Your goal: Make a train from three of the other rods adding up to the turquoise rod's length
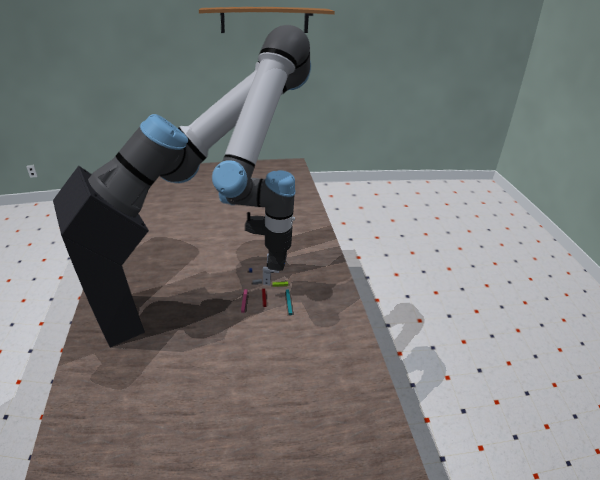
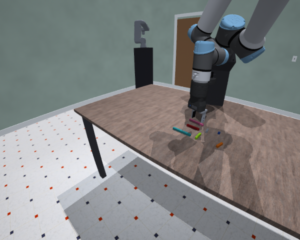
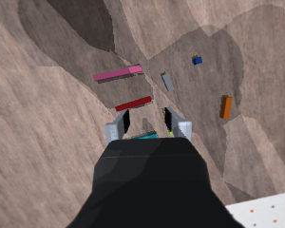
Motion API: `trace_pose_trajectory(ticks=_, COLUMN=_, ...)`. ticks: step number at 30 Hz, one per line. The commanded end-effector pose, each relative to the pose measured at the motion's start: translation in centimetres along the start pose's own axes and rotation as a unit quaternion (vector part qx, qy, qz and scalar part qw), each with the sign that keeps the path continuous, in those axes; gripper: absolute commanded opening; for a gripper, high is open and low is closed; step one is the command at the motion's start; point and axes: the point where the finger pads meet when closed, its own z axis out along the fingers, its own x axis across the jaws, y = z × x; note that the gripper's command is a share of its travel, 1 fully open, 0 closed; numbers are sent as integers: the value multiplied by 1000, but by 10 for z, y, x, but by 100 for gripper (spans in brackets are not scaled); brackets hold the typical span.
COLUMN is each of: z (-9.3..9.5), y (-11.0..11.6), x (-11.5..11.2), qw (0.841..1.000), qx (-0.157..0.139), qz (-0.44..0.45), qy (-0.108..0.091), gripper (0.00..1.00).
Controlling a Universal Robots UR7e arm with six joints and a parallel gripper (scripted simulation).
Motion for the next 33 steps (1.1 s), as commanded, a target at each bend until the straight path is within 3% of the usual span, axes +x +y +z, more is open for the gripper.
trace_pose_trajectory(ticks=1, z=1, y=-1, x=22, qw=997, qx=-6, qz=-81, qy=7, gripper=100)
trace_pose_trajectory(ticks=11, z=0, y=-2, x=40, qw=990, qx=-12, qz=-142, qy=14, gripper=100)
trace_pose_trajectory(ticks=33, z=0, y=-2, x=41, qw=989, qx=-12, qz=-146, qy=14, gripper=100)
